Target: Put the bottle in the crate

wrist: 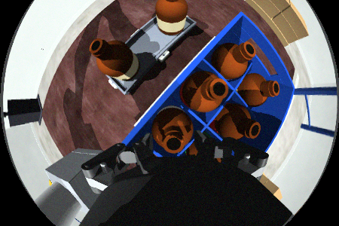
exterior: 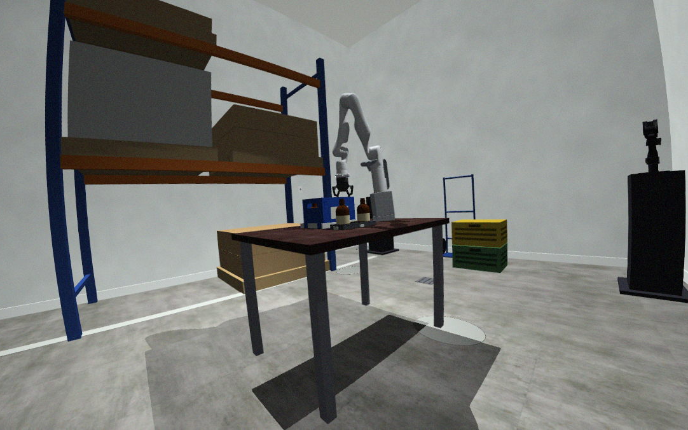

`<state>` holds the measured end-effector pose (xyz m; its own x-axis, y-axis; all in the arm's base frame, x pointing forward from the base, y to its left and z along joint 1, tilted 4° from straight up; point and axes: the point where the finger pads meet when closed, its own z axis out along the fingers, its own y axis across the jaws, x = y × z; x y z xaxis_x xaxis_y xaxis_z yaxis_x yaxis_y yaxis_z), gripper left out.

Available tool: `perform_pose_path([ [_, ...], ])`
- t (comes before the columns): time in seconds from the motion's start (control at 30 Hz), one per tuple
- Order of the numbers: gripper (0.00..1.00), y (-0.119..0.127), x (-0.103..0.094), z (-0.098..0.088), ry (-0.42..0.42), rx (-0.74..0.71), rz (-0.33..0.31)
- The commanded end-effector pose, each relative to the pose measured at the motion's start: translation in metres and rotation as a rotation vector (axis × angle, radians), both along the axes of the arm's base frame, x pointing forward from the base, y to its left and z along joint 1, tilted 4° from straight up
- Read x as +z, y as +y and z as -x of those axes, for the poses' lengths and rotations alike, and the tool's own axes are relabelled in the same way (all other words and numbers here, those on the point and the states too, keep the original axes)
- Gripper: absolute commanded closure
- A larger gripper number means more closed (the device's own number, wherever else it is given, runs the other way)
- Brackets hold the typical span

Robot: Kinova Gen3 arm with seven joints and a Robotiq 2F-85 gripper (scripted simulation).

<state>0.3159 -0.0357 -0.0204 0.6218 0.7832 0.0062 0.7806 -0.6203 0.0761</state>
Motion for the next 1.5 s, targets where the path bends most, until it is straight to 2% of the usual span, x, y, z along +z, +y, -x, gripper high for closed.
perform_pose_path([
  [0.0, 0.36, 0.0, 0.0003, -0.0003, -0.001, 0.0, 0.0],
  [1.47, 0.36, 0.0002, 0.0043, -0.0001, -0.001, 0.0, 0.0],
])
